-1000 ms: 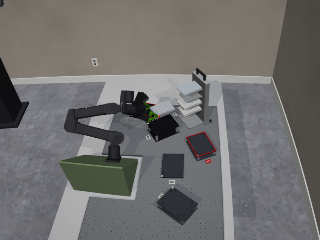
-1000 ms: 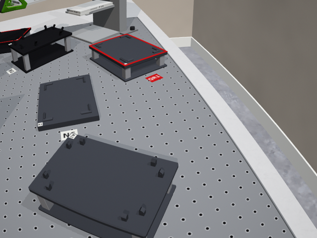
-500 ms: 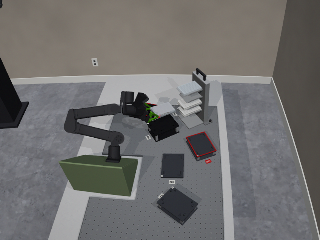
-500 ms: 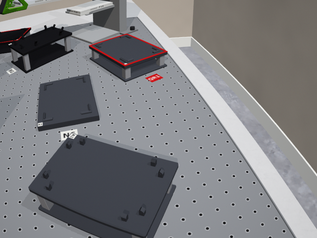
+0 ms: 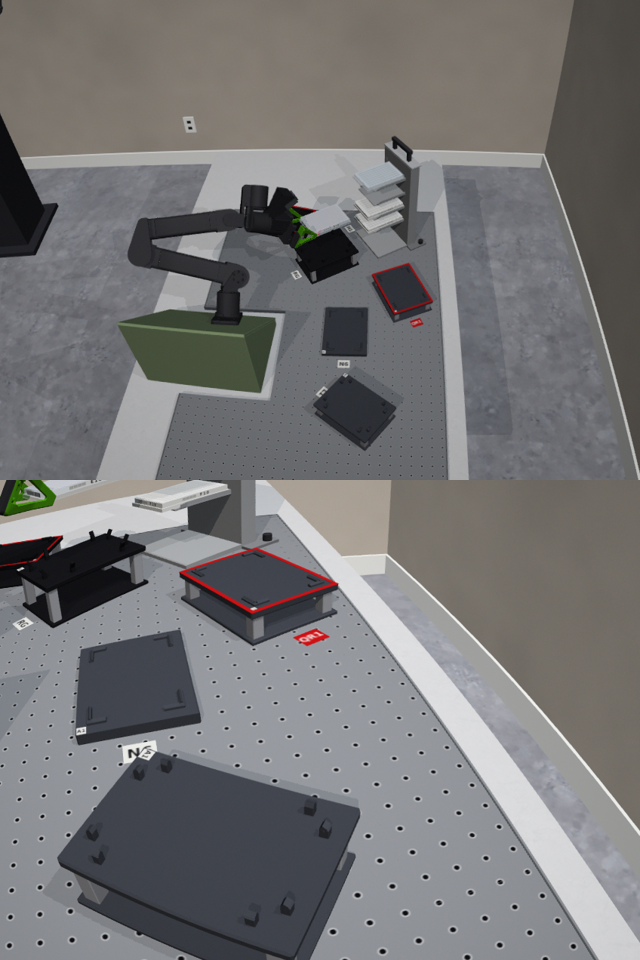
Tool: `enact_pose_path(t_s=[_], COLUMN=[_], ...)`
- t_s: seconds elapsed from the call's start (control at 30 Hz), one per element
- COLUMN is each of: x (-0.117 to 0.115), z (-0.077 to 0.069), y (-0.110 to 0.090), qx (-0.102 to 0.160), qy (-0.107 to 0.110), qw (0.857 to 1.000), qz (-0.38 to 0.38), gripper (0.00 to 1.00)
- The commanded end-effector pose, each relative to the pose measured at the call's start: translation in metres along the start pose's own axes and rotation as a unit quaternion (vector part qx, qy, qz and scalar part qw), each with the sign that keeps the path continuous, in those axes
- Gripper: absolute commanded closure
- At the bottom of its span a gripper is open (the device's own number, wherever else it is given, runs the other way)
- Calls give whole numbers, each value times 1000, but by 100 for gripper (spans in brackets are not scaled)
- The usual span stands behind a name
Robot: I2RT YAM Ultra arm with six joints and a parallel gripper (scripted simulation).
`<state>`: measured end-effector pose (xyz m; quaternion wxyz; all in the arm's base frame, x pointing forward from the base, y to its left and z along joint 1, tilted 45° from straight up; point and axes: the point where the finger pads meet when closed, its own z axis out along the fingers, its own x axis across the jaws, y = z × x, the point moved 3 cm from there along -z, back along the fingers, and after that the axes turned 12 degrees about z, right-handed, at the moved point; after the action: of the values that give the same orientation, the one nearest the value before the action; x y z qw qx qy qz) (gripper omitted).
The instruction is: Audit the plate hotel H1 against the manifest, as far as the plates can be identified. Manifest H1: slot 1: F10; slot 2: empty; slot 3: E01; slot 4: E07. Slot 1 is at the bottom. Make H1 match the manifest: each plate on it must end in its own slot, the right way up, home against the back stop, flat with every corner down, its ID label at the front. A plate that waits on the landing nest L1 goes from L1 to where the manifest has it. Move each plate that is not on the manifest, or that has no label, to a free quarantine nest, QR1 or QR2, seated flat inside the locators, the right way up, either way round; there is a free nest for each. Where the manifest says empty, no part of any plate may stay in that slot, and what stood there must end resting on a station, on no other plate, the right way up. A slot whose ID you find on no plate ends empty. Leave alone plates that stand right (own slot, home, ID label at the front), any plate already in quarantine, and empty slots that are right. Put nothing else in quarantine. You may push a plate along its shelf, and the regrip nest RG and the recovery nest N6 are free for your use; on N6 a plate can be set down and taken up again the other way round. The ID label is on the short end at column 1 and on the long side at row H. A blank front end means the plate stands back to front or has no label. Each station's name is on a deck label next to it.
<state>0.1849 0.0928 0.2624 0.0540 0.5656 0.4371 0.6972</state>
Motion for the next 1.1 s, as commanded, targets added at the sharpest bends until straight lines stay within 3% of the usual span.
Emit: enact_pose_path(t_s=[0.0, 1.07], x=[1, -2], z=[-1, 6], y=[6, -6], qx=[-17, -18], qy=[-4, -3], qw=[1000, 1000], qz=[-3, -3], gripper=[14, 14])
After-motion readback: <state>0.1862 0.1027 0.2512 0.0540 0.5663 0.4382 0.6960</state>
